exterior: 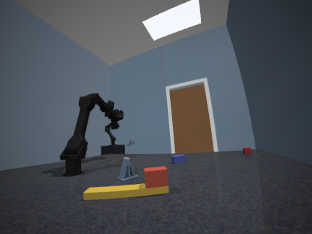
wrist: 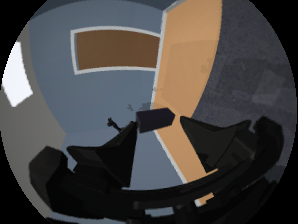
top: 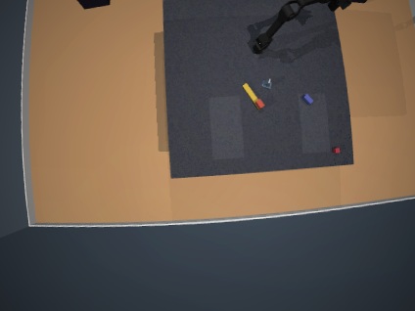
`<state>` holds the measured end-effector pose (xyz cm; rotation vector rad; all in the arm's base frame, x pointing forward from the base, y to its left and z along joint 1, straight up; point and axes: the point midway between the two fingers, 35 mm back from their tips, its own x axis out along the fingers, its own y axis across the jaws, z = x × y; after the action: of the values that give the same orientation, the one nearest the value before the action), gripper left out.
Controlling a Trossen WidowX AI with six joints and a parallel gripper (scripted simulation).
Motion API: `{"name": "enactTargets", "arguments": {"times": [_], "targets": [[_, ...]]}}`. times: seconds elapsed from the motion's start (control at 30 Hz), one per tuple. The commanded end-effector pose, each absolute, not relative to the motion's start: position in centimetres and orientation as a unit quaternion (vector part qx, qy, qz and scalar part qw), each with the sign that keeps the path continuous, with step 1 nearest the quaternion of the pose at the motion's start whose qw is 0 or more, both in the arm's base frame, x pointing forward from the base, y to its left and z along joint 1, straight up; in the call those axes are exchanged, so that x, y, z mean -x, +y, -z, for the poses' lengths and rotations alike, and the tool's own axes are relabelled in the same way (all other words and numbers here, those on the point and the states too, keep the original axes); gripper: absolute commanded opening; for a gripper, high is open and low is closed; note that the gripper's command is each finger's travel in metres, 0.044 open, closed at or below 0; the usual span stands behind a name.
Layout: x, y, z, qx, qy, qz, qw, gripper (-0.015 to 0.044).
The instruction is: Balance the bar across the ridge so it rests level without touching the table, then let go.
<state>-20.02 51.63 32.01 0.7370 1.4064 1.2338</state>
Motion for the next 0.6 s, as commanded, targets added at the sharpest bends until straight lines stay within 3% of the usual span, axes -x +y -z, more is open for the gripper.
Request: {"name": "enactTargets", "arguments": {"times": [0.0,0.57], "targets": [[16.7,52.4,-31.5,-0.324,0.593,-0.488,0.553,0.0315],[3.1,53.7,-28.7,-0.376,0.592,-0.358,0.616,0.0315]]}}
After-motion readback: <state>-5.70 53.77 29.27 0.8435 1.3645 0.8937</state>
